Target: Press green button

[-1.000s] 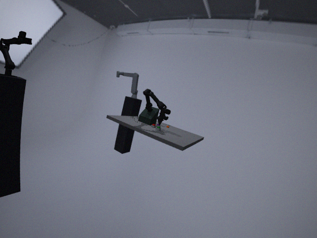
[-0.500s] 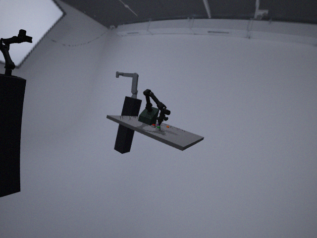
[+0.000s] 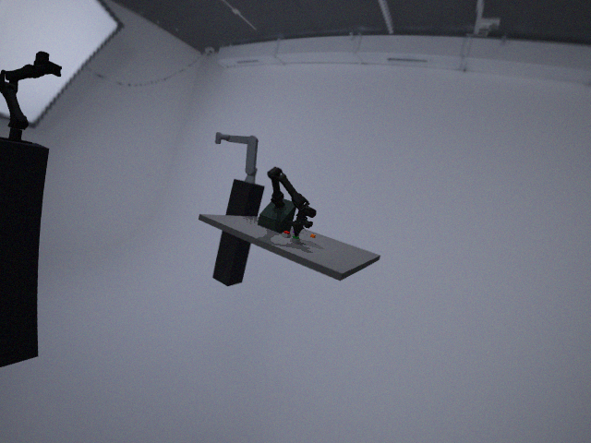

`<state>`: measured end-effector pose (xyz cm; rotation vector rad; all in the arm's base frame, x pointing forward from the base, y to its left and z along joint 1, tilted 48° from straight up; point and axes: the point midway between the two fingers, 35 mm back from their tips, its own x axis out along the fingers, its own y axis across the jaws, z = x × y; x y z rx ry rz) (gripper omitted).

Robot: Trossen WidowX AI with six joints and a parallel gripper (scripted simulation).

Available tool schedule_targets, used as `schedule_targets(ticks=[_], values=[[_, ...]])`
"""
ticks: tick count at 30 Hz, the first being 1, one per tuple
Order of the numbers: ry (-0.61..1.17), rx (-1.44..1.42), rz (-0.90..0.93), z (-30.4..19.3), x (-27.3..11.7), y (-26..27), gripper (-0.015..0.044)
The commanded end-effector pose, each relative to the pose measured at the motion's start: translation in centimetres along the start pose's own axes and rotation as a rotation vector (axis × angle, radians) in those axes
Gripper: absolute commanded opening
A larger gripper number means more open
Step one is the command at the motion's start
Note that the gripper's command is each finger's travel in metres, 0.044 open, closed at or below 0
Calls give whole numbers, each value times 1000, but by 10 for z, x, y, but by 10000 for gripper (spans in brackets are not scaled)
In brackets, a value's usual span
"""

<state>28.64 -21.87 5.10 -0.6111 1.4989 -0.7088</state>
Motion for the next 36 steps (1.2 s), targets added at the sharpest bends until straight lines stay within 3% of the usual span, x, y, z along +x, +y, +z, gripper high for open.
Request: schedule_targets(ticks=[1, 19, 23, 27, 31, 36], values=[[2, -8, 6, -2, 5, 2, 20], [2, -8, 6, -2, 5, 2, 20], [2, -7, 7, -1, -26, 2, 20], [2, -7, 8, -1, -28, 2, 20], [-10, -22, 35, 10, -33, 29, 125], [-27, -67, 101, 30, -51, 113, 256]])
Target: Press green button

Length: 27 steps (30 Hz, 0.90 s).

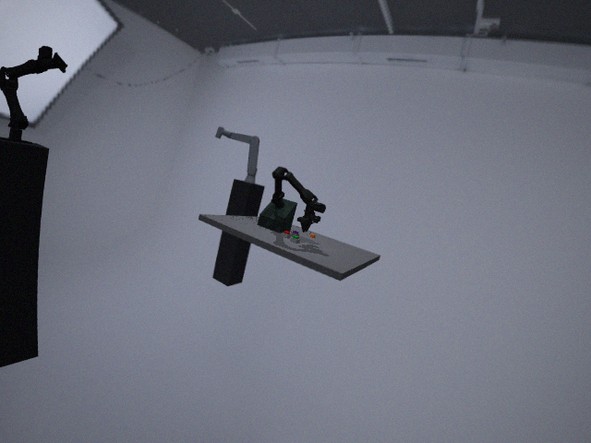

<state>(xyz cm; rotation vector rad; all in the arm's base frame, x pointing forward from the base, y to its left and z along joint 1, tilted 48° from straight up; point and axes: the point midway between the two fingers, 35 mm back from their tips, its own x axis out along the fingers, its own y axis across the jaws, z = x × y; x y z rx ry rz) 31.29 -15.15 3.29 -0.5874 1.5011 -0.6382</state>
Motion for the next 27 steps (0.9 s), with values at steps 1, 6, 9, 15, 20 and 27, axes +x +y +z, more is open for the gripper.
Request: schedule_targets(ticks=[1, 6, 9, 15, 20, 27], values=[[-5, -53, 51, 11, -11, 70, 283], [4, -69, 76, 9, -25, 151, 400], [13, -55, 73, -1, -34, 197, 400], [27, -19, 28, -38, -43, 278, 400], [23, 14, -25, -70, -43, 319, 400], [22, 17, -30, -73, -42, 322, 400]])
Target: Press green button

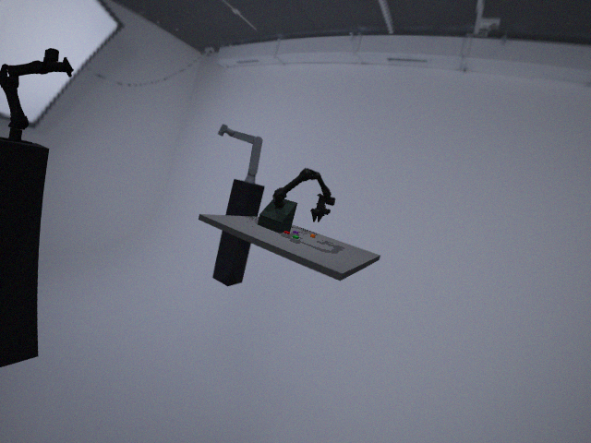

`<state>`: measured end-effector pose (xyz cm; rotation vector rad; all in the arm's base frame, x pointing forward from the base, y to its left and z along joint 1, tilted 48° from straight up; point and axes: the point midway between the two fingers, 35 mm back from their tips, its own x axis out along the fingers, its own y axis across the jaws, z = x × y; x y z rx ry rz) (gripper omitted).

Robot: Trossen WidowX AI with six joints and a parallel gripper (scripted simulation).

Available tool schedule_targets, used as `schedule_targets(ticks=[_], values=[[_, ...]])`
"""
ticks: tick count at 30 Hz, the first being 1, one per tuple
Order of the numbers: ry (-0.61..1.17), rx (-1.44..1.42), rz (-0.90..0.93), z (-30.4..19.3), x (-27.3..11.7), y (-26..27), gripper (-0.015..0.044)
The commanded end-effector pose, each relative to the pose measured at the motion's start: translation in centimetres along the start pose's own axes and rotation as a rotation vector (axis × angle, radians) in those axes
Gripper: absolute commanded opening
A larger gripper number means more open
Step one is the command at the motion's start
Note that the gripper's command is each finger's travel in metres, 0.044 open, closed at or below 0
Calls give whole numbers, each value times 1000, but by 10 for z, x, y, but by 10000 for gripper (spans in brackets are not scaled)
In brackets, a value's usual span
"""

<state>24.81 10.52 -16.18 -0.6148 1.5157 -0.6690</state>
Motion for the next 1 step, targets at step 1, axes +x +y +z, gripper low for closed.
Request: schedule_targets(ticks=[1], values=[[2, 23, 6, 0, -2, 4, 400]])
